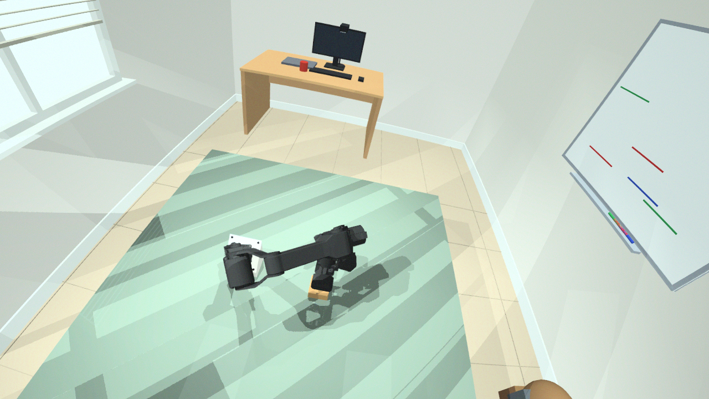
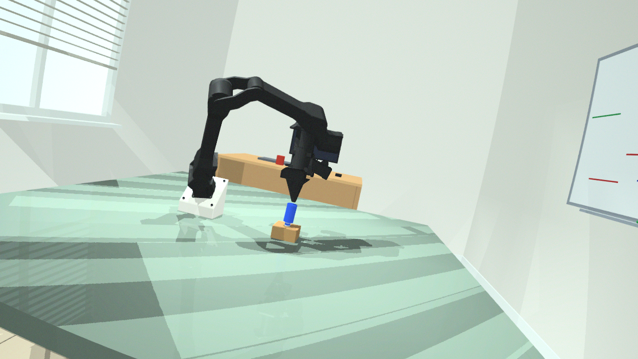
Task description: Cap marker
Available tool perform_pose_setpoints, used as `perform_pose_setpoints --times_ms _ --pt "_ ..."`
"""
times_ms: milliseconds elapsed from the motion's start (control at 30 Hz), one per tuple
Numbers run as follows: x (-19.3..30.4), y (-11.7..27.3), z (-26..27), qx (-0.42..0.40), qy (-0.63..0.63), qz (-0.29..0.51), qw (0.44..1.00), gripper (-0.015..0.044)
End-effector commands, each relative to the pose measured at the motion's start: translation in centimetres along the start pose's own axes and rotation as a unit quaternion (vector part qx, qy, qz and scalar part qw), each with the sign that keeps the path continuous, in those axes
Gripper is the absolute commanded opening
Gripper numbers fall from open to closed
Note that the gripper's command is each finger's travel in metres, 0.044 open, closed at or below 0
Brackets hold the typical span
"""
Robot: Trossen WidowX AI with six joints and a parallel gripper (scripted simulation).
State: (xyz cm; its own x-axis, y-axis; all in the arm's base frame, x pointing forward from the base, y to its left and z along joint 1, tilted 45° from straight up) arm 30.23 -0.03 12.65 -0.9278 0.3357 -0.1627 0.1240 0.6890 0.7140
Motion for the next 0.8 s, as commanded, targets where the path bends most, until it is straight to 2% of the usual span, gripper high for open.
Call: perform_pose_setpoints --times_ms 0,633,700,767 --pt "0.1 -0.9 0.0 0.003 0.004 0.001 1.000 0.0000" --pt "0.0 -1.2 0.0 -0.003 0.000 -0.005 1.000 0.0000" --pt "-0.1 -0.2 0.1 -0.004 0.006 -0.007 1.000 0.0000" --pt "-0.2 2.5 0.2 -0.006 0.022 -0.012 1.000 0.0000"
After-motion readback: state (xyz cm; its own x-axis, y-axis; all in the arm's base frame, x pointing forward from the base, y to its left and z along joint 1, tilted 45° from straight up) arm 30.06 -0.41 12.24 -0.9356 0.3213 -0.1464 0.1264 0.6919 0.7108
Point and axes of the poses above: the point midway between the two fingers, 35 mm back from their tips, its own y axis back along the fingers, its own z axis across the jaws, x = y × z, the point moved 6 cm from there along y, back along the fingers, and after that the axes turned 11 degrees about -y, right-handed, at the moved point
